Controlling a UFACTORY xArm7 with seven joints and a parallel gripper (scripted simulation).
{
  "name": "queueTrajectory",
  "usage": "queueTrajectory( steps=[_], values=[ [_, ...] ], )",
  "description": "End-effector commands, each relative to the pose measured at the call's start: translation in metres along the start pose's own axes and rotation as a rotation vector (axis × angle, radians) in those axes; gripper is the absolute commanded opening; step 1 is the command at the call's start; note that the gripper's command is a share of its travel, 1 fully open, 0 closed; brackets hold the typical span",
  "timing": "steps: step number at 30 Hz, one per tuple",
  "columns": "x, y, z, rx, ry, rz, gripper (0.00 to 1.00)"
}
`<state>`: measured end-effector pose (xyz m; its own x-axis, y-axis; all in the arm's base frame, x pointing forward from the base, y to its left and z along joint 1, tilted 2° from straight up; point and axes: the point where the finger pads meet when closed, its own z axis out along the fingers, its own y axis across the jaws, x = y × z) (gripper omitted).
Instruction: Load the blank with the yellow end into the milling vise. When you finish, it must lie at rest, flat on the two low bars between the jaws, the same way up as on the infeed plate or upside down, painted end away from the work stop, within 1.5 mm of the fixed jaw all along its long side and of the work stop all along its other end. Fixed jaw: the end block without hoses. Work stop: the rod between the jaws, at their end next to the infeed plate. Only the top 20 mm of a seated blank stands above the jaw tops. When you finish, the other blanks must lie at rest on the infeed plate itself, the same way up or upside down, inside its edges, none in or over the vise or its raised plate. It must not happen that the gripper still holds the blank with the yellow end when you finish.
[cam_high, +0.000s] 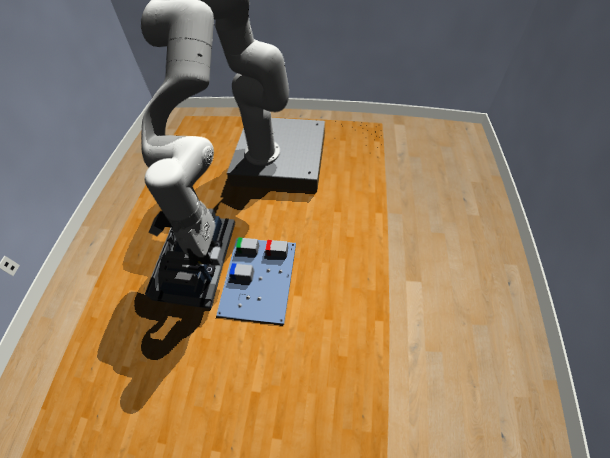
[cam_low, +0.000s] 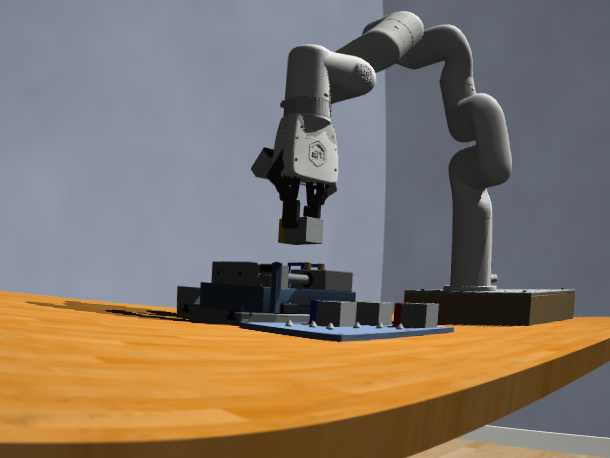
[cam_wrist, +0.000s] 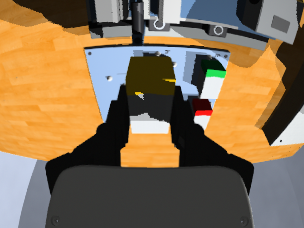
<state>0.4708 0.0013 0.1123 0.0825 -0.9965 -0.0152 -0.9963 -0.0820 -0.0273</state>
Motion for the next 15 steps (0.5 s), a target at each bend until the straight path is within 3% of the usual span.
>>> queueTrajectory(
  steps=[1, 9, 15],
  values=[
    [0.011, -0.003, -0.001, 0.005, 0.001, 0.001, 0.00],
    [0.050, -0.007, 0.000, 0.005, 0.001, 0.001, 0.00],
    [0.050, -0.007, 0.000, 0.005, 0.001, 0.001, 0.00]
  ],
)
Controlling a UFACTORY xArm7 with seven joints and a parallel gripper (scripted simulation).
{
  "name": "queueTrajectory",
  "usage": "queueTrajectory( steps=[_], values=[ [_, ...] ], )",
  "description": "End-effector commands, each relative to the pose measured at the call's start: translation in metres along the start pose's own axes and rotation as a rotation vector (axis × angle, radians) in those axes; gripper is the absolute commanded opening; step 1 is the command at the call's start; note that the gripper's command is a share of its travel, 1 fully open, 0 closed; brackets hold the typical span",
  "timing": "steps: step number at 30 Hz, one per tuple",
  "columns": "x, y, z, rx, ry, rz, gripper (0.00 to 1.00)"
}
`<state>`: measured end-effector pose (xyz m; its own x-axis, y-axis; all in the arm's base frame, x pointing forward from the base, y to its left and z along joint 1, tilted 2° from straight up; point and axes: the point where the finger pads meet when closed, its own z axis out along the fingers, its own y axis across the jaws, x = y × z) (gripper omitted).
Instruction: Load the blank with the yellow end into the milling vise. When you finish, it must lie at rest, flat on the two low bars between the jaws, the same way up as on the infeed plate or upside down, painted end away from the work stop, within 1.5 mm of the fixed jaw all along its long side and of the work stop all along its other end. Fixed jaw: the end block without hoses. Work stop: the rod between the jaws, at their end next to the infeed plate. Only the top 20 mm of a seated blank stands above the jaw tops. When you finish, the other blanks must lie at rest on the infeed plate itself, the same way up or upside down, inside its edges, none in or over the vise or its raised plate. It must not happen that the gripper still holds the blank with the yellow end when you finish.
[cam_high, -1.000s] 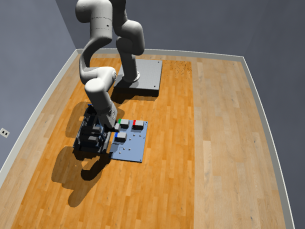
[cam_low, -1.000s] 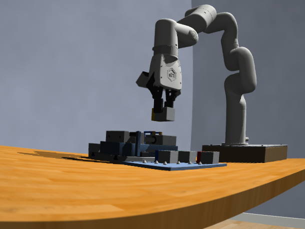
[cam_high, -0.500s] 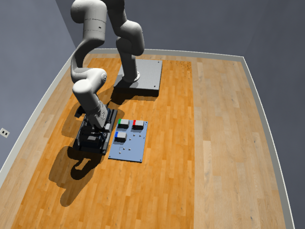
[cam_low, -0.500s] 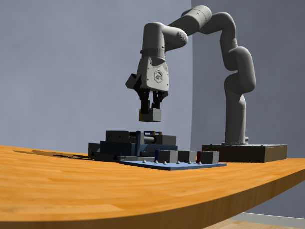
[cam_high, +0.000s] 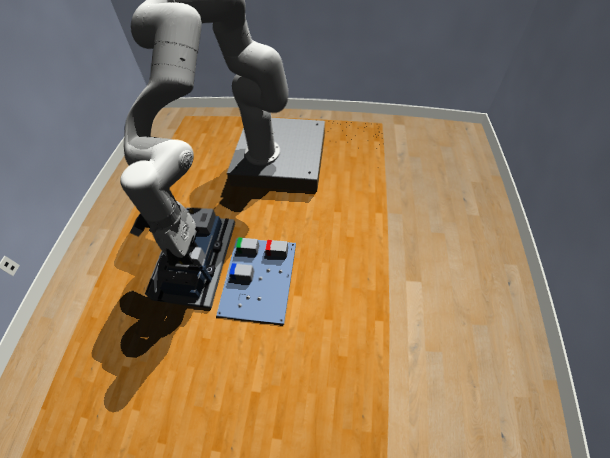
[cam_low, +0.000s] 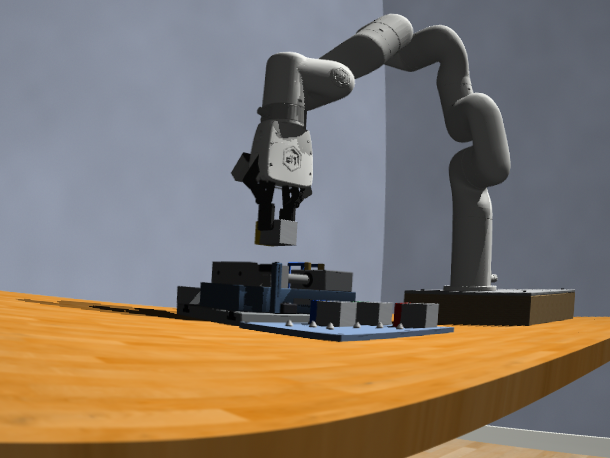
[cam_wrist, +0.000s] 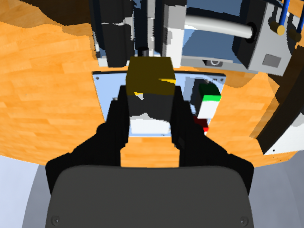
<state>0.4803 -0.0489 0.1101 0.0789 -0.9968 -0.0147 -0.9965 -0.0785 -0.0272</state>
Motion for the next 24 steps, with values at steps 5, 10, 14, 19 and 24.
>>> queueTrajectory(
  steps=[5, 10, 14, 19, 24],
  values=[
    [0.023, -0.005, -0.001, 0.005, 0.001, -0.002, 0.00],
    [0.053, -0.008, 0.000, 0.005, 0.001, -0.003, 0.00],
    [0.059, -0.009, 0.000, 0.005, 0.001, -0.003, 0.00],
    [0.059, -0.009, 0.003, 0.005, 0.002, -0.002, 0.00],
    [0.059, -0.009, 0.018, 0.005, 0.002, -0.002, 0.00]
  ],
)
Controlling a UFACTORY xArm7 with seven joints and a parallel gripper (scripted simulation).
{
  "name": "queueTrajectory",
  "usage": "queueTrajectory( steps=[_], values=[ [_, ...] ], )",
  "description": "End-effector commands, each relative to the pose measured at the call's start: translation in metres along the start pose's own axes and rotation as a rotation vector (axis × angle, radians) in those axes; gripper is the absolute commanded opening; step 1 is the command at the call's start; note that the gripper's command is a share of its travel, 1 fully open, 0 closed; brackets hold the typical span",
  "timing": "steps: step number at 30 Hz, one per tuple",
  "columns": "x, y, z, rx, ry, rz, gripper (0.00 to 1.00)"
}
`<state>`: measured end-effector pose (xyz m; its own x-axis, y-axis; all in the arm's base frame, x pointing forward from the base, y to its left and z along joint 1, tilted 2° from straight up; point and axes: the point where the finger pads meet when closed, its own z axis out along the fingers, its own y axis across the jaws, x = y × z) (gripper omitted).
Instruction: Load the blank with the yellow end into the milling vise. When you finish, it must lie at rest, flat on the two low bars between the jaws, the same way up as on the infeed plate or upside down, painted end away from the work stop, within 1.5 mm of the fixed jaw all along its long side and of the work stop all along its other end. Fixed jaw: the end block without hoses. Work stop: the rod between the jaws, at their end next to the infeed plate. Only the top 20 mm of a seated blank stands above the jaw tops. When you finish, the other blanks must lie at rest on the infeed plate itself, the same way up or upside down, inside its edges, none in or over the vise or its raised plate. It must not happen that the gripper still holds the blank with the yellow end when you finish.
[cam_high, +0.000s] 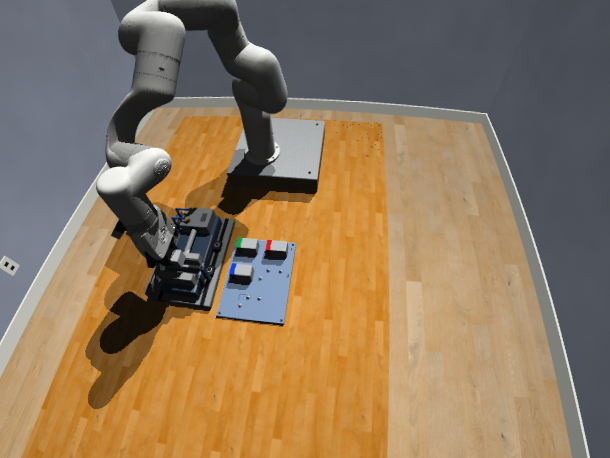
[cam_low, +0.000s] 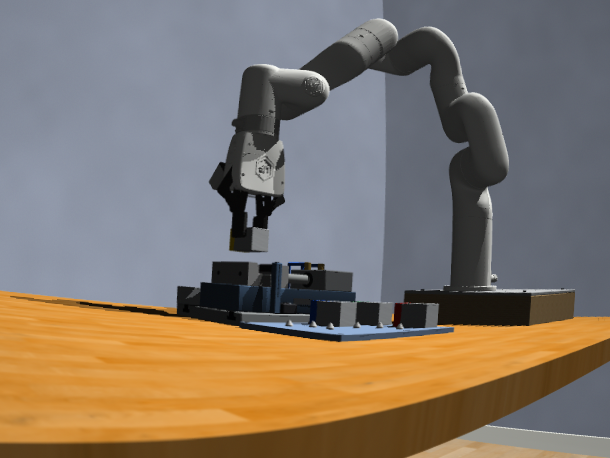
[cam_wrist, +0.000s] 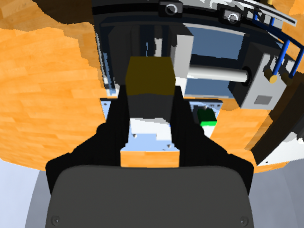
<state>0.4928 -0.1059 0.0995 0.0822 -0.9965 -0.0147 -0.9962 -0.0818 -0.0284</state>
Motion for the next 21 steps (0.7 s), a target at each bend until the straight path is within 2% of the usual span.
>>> queueTrajectory(
  steps=[1, 4, 21],
  values=[
    [0.0011, -0.0014, 0.0109, 0.004, 0.002, 0.001, 0.00],
    [0.0010, -0.0016, 0.0199, 0.004, 0.002, 0.001, 0.00],
    [0.0010, -0.0016, 0.0193, 0.004, 0.002, 0.001, 0.00]
  ],
)
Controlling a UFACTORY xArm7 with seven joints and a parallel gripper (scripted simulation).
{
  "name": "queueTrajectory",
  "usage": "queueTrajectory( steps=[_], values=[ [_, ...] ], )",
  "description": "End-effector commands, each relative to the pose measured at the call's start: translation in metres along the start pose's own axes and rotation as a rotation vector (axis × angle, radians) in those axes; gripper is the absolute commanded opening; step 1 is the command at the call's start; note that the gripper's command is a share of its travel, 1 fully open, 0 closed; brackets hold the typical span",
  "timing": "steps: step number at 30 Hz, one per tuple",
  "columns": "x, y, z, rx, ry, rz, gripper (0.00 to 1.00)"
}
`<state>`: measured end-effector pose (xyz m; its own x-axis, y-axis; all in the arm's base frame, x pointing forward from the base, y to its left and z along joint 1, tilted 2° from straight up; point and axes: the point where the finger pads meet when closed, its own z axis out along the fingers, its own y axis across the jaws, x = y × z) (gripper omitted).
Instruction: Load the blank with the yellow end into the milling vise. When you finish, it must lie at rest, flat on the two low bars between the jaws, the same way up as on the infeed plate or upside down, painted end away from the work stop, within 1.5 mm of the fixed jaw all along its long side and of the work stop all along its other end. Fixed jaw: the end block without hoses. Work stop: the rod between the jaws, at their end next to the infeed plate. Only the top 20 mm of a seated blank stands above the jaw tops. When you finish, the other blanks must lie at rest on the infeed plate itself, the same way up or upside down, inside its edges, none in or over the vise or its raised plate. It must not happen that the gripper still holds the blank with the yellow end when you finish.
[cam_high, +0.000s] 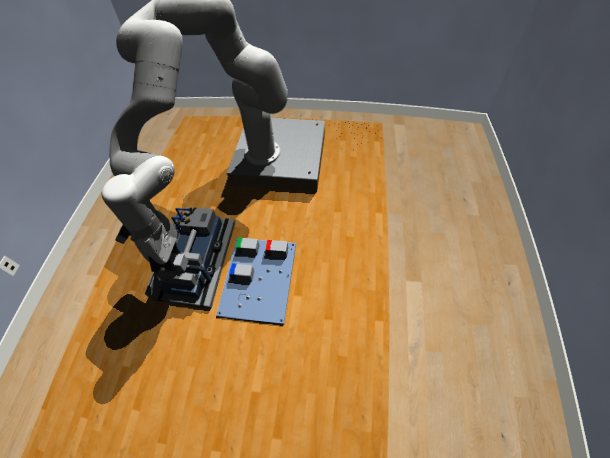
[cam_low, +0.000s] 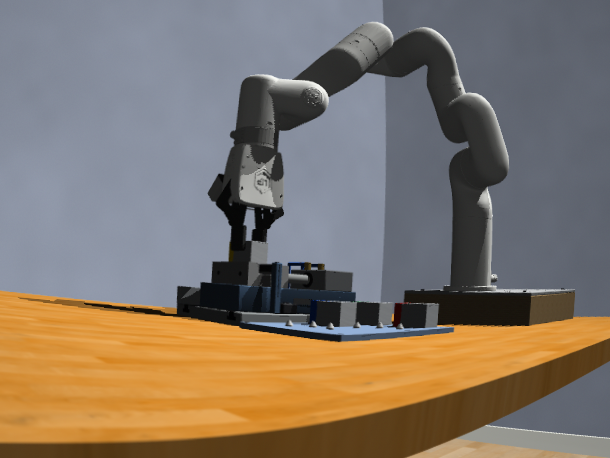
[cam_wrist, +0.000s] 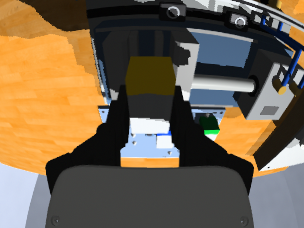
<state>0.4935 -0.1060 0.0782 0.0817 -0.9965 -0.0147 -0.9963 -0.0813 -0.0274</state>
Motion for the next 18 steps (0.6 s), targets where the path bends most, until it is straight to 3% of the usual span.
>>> queueTrajectory(
  steps=[1, 18],
  values=[
    [0.0006, -0.0016, -0.0020, 0.005, 0.002, 0.000, 0.00],
    [0.0005, -0.0015, -0.0052, 0.005, 0.002, 0.000, 0.00]
  ],
)
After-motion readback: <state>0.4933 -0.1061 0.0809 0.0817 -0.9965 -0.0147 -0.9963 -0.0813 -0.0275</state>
